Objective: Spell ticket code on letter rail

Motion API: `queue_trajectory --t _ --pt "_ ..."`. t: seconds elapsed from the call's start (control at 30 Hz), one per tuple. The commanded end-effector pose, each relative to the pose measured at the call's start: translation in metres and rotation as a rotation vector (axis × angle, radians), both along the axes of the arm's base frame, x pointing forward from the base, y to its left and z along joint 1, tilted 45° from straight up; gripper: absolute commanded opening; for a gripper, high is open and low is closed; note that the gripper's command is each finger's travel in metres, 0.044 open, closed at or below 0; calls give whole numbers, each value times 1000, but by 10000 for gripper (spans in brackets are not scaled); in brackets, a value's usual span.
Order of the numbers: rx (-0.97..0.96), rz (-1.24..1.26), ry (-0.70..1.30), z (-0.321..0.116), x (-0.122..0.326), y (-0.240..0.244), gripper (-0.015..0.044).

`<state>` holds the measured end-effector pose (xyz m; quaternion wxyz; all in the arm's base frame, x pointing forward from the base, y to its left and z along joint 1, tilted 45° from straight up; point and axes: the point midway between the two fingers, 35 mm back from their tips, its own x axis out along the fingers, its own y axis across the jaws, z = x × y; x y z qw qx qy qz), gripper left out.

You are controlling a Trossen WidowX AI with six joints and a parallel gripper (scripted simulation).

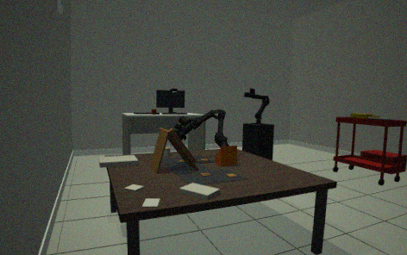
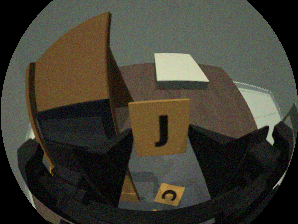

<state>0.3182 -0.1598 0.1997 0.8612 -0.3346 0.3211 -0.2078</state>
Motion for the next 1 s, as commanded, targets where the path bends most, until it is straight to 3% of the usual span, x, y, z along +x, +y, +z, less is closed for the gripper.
queue_trajectory --t 0.0,0.97 --pt "3 -5 0 -3 0 1 0" --pt "4 -5 0 -13 2 11 0"
